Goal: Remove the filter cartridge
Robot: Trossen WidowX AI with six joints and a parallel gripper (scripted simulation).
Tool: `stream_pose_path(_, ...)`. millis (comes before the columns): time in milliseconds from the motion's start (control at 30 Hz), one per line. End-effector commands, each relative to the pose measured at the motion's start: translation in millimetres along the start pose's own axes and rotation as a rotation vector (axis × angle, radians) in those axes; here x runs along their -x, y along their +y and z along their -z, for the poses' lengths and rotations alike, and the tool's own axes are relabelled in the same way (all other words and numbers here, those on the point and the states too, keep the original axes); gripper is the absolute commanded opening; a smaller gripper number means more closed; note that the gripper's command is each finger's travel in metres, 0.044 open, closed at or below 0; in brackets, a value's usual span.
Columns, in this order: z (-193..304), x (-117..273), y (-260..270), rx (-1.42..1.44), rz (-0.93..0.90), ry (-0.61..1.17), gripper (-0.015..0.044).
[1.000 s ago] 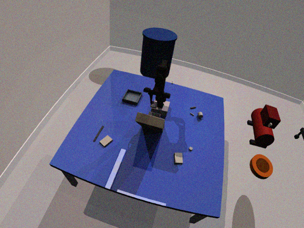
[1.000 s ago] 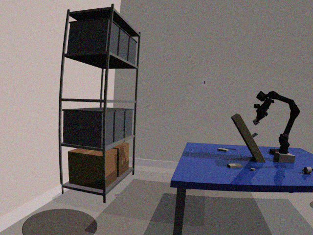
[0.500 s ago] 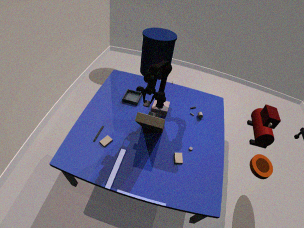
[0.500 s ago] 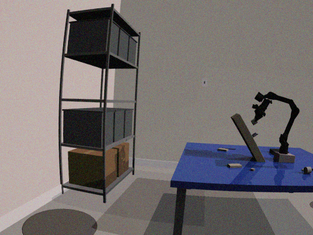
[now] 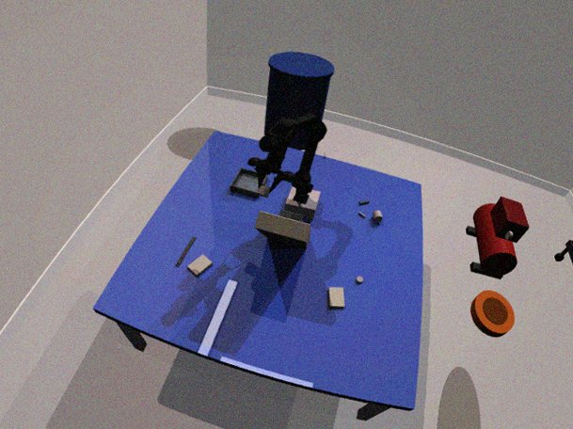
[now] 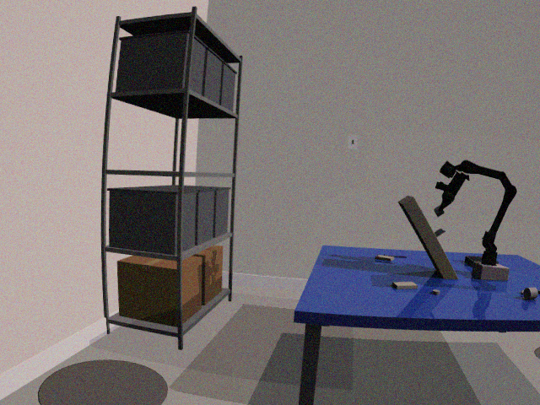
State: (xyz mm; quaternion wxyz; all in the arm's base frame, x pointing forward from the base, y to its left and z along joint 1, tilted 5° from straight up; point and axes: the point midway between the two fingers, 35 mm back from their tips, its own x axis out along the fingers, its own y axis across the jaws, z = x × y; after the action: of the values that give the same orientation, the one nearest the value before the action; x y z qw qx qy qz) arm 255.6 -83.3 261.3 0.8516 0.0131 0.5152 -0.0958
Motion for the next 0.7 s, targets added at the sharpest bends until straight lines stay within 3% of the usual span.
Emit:
stream_pose_path(0, 5.7, 0.9, -18.6, -0.086, 0.052, -0.007, 0.0)
stream_pose_path(667, 53.7, 8.7, -112.4, -0.545, 0.323, -0.007, 0.0)
